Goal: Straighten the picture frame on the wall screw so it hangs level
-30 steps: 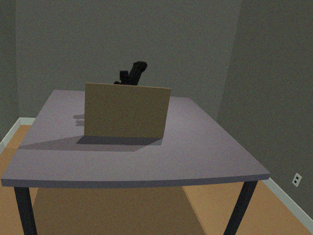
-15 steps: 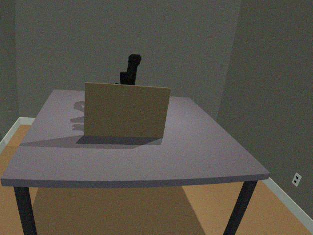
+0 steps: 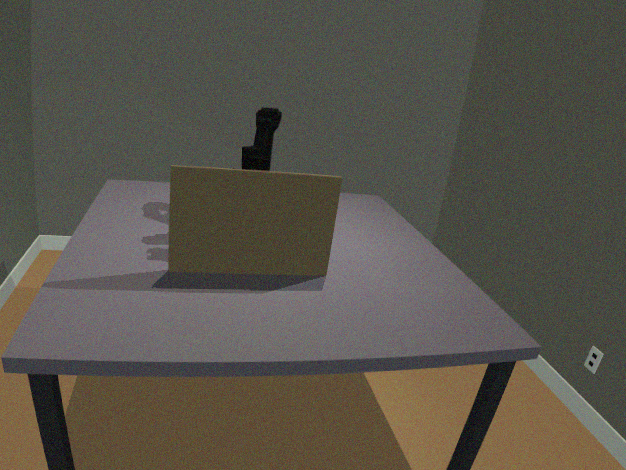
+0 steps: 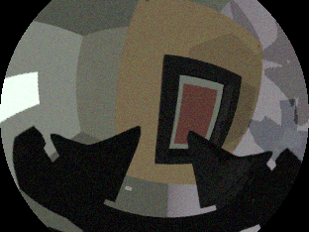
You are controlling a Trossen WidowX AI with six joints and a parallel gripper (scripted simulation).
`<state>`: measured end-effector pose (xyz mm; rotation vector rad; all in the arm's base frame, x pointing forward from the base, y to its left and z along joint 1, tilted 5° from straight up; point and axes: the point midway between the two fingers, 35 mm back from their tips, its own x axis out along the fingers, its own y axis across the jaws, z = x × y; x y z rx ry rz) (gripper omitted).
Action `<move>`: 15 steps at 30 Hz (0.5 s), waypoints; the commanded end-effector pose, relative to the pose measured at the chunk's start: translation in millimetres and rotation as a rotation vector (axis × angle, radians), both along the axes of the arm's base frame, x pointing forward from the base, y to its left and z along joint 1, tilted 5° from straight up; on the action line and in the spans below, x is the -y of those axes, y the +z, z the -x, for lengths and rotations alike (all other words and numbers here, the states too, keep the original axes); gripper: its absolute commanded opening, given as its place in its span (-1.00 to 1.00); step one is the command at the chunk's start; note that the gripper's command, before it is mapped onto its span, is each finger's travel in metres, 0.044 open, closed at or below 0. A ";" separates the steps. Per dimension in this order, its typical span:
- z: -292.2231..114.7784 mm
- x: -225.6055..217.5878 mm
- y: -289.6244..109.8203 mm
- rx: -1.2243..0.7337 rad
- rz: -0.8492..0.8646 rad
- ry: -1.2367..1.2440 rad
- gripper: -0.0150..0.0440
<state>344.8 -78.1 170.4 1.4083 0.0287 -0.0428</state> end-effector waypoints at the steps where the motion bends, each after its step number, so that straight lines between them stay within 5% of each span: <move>1: -0.7 0.6 -1.5 -0.004 -0.005 -0.004 0.39; 15: -10.5 1.1 -1.1 -0.003 -0.005 -0.004 0.39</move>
